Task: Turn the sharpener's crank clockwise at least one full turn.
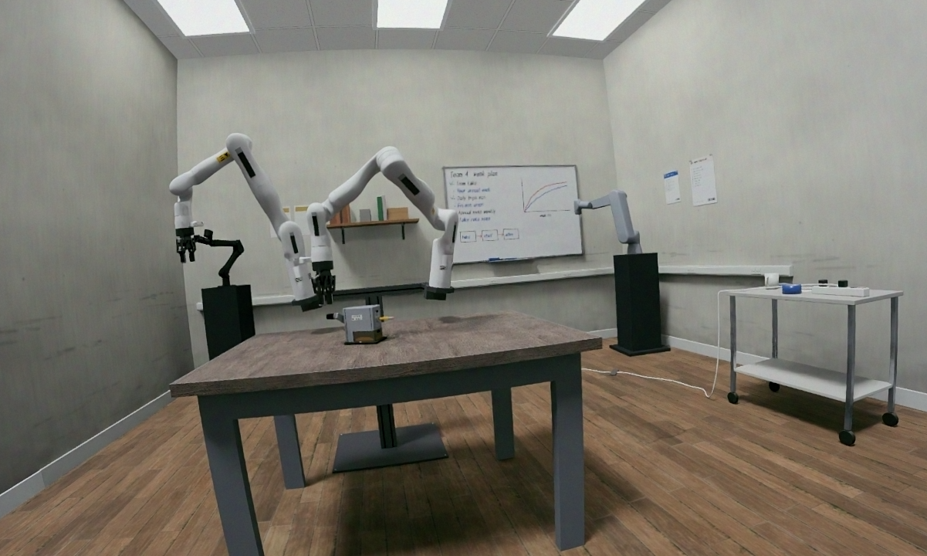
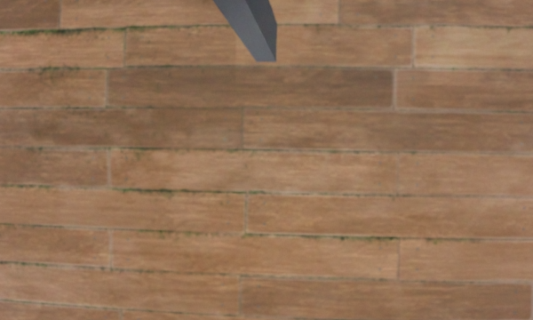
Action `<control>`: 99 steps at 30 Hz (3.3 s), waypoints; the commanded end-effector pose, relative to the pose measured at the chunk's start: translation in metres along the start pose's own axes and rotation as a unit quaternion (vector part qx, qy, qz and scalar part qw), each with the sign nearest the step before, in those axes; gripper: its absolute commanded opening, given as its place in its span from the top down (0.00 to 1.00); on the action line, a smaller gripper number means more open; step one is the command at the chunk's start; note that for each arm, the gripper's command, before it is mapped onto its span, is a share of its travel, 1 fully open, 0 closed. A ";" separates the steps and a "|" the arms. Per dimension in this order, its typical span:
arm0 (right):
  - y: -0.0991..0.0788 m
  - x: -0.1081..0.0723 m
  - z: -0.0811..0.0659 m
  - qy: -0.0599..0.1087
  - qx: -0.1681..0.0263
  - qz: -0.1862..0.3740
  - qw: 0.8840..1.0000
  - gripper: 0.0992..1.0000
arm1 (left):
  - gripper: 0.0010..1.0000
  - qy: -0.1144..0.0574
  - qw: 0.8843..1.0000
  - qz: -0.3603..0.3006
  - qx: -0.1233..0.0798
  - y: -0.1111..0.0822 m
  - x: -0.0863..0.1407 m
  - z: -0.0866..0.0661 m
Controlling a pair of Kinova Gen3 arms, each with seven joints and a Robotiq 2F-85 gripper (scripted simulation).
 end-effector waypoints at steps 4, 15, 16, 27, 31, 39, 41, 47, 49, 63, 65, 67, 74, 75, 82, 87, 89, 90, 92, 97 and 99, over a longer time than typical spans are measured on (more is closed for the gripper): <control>0.000 0.000 -0.001 0.000 -0.001 0.000 1.000 0.00 | 0.42 -0.001 1.000 0.000 0.001 -0.001 -0.001 0.006; 0.000 0.000 -0.001 0.000 -0.001 0.000 1.000 0.00 | 0.42 -0.001 1.000 0.000 0.001 -0.001 -0.001 0.015; 0.000 0.000 -0.001 0.000 -0.001 0.000 1.000 0.00 | 0.42 -0.001 1.000 0.000 0.001 -0.001 -0.001 0.015; 0.000 0.000 -0.001 0.000 -0.001 0.000 1.000 0.00 | 0.42 -0.001 1.000 0.000 0.001 -0.001 -0.001 0.017; 0.000 0.000 -0.001 0.000 -0.001 0.000 1.000 0.00 | 0.42 -0.001 1.000 0.000 0.001 -0.001 -0.001 0.017; 0.000 0.000 -0.001 0.000 -0.001 0.000 1.000 0.00 | 0.42 -0.001 1.000 0.000 0.001 -0.001 -0.001 0.017; 0.000 0.000 -0.001 0.000 -0.001 0.000 1.000 0.00 | 0.42 -0.001 1.000 0.000 0.001 -0.001 -0.001 0.017; 0.000 0.000 -0.001 0.000 -0.001 0.000 1.000 0.00 | 0.42 -0.001 1.000 0.000 0.001 -0.001 -0.001 0.017; 0.000 0.000 -0.001 0.000 -0.001 0.000 1.000 0.00 | 0.42 -0.001 1.000 0.000 0.001 -0.001 -0.001 0.017; 0.000 0.000 -0.001 0.000 -0.001 0.000 1.000 0.00 | 0.42 -0.001 1.000 0.000 0.001 -0.001 -0.001 0.023; 0.000 0.000 -0.001 0.000 -0.001 0.000 1.000 0.00 | 0.42 -0.001 1.000 0.000 0.001 -0.001 -0.001 0.023; 0.000 0.000 -0.001 0.000 -0.001 0.000 1.000 0.00 | 0.42 -0.001 1.000 0.000 0.001 -0.001 -0.001 0.025; 0.000 0.000 -0.001 0.000 -0.001 0.000 1.000 0.00 | 0.42 -0.001 1.000 0.000 0.001 -0.001 -0.001 0.033; 0.000 0.000 -0.001 0.000 -0.001 0.000 1.000 0.00 | 0.42 -0.001 1.000 0.000 0.001 -0.001 -0.001 0.034; 0.000 0.000 -0.001 0.000 -0.001 0.000 1.000 0.00 | 0.42 -0.001 1.000 0.000 0.001 -0.001 -0.001 0.040; 0.000 0.000 -0.001 0.000 -0.001 0.000 1.000 0.00 | 0.42 -0.001 1.000 0.000 0.001 -0.001 -0.001 0.046; 0.000 0.000 -0.001 0.000 -0.001 0.000 1.000 0.00 | 0.42 -0.001 1.000 0.000 0.001 -0.001 -0.001 0.048; 0.000 0.000 -0.001 0.000 -0.001 0.000 1.000 0.00 | 0.42 -0.001 1.000 0.000 0.001 -0.001 -0.001 0.049; 0.000 0.000 -0.001 0.000 -0.001 0.000 1.000 0.00 | 0.42 -0.001 1.000 0.000 0.001 -0.001 -0.001 0.051; 0.000 0.000 -0.001 0.000 -0.001 0.000 1.000 0.00 | 0.42 -0.001 1.000 0.000 0.001 -0.001 -0.001 0.055; 0.000 0.000 -0.001 0.000 -0.001 0.000 1.000 0.00 | 0.42 -0.001 1.000 0.000 0.001 -0.001 -0.001 0.055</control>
Point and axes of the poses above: on each arm, the point where the finger pads meet when closed, its own z axis out along the fingers, its own x axis across the jaws, y = z × x, the point moved 2 cm from there along -z, back along the fingers, and after that the axes turned 4 degrees about z, right-handed, at the moved point
